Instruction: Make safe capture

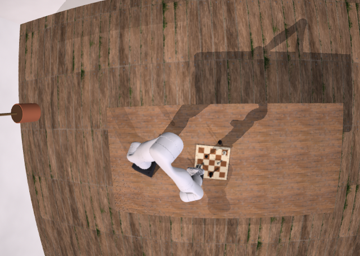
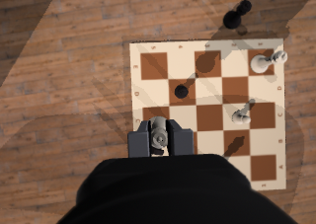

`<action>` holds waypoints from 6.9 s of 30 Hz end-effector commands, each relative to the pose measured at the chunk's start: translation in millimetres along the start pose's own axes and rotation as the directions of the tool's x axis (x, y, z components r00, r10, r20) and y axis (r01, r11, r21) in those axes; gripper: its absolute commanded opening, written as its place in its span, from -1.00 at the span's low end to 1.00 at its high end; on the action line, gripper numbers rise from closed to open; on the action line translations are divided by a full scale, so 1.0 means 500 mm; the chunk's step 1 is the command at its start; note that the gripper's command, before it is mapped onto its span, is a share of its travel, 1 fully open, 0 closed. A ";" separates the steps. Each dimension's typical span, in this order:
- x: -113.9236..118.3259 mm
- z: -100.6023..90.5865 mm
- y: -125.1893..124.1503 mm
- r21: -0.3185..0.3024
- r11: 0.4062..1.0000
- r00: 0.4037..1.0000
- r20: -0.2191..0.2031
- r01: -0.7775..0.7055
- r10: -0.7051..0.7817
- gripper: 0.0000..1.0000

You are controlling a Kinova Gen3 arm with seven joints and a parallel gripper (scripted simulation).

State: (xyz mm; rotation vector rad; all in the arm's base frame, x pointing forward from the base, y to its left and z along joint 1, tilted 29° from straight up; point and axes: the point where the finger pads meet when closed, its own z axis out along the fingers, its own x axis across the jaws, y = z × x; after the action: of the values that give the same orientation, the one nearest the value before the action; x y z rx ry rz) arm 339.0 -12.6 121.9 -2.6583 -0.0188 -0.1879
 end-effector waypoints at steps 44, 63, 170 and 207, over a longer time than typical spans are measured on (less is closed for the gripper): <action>0.000 0.183 0.003 -0.001 1.000 1.000 -0.006 -0.003 0.003 -1.00; 0.000 0.189 0.003 -0.001 1.000 1.000 -0.006 -0.003 0.003 -1.00; 0.000 0.197 0.003 -0.001 1.000 1.000 -0.006 -0.003 0.003 0.58; -0.001 0.017 0.003 -0.001 1.000 1.000 -0.006 -0.003 0.003 1.00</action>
State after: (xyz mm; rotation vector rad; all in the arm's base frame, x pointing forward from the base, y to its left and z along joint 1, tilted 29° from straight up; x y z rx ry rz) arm 339.1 -9.3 112.9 -2.6578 -0.0122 -0.1905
